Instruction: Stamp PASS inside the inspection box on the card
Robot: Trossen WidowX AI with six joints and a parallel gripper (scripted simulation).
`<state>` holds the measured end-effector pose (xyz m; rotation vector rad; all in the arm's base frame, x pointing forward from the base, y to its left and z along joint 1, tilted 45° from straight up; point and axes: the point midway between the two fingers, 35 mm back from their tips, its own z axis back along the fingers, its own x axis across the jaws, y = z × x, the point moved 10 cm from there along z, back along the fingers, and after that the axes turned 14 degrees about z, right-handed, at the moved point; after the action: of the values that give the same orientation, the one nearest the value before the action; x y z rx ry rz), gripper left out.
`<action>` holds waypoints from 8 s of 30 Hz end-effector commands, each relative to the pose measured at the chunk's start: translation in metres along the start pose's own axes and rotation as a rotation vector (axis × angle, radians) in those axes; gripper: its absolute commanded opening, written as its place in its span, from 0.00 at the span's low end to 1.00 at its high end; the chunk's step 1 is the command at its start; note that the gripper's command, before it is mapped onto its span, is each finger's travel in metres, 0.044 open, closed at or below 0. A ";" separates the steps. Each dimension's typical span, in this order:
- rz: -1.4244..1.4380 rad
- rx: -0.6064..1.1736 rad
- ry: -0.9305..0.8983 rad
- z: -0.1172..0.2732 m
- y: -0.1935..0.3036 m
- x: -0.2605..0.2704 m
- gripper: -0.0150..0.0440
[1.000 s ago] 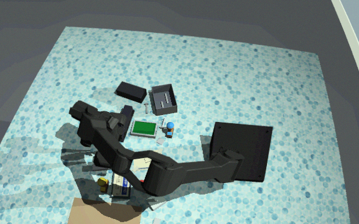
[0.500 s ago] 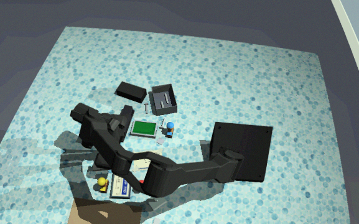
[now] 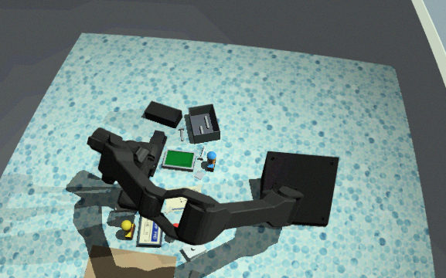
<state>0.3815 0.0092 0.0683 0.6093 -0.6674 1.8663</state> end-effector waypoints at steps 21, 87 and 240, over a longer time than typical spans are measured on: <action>-0.008 0.005 -0.007 -0.003 0.001 -0.001 0.62; -0.008 0.005 -0.007 -0.003 0.001 -0.001 0.62; -0.002 0.013 0.019 0.065 -0.004 0.005 0.25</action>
<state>0.3902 -0.0294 0.1157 0.6057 -0.6440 1.8660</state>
